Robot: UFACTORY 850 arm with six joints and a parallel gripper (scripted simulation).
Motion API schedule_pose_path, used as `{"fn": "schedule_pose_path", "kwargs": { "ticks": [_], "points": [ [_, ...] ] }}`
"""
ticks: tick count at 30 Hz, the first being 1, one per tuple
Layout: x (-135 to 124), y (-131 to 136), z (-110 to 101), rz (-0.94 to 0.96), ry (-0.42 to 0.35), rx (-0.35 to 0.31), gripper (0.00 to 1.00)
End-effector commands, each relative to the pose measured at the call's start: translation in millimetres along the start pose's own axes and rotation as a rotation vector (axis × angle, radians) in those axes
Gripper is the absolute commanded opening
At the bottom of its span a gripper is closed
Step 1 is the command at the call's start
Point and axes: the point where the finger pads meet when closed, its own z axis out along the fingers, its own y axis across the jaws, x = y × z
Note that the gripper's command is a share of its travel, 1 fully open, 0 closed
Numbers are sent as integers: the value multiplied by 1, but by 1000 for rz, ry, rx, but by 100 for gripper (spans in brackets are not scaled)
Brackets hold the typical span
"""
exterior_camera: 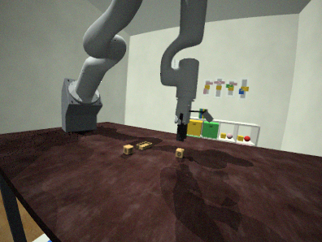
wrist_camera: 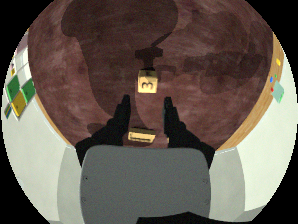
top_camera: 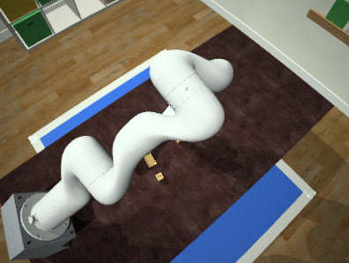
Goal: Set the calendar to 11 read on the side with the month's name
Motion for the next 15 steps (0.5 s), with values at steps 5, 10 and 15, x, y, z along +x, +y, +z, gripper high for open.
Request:
{"fn": "schedule_pose_path", "kwargs": {
  "ticks": [5, 10, 15],
  "points": [
    [1, 0, 12, 0, 2, 0, 49],
    [1, 0, 17, 0, 2, 0, 49],
    [1, 0, 25, 0, 2, 0, 49]
  ]
}}
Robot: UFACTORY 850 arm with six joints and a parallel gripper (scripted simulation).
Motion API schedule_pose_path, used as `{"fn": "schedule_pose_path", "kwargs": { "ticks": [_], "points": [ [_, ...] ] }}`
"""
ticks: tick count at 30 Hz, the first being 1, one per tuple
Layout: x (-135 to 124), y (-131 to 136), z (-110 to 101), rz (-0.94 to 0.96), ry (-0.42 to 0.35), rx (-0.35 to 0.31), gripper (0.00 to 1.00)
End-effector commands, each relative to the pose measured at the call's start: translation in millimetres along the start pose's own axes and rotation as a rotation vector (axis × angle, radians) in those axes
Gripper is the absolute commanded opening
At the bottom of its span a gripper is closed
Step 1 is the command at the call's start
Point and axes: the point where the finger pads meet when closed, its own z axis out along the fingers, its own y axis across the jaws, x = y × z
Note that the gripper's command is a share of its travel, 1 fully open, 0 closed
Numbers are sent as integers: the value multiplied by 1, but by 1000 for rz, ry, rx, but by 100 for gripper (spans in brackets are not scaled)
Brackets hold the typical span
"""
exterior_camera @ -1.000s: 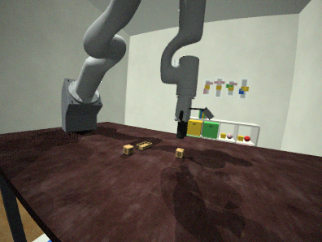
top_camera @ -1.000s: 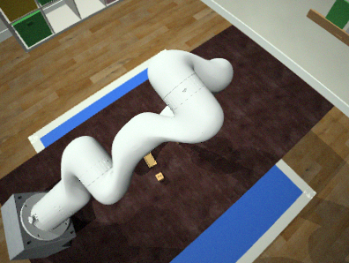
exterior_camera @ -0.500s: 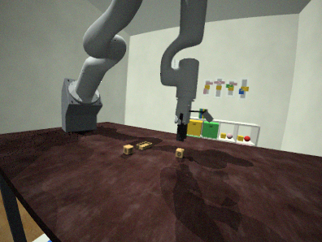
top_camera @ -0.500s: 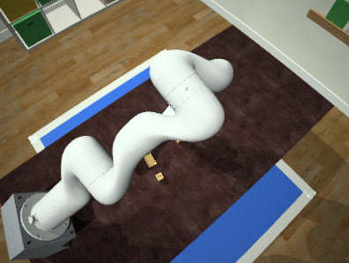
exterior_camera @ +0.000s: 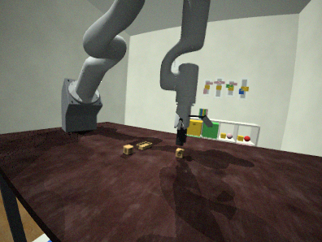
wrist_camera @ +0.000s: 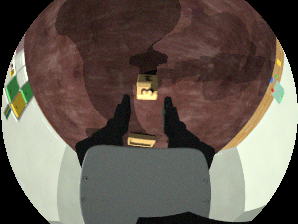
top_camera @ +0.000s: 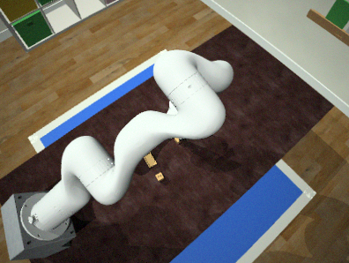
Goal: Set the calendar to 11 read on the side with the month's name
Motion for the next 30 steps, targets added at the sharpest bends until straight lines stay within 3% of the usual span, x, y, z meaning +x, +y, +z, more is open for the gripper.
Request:
{"fn": "schedule_pose_path", "kwargs": {
  "ticks": [1, 30],
  "points": [
    [1, 0, 7, 0, 2, 0, 49],
    [1, 0, 21, 0, 2, 0, 49]
  ]
}}
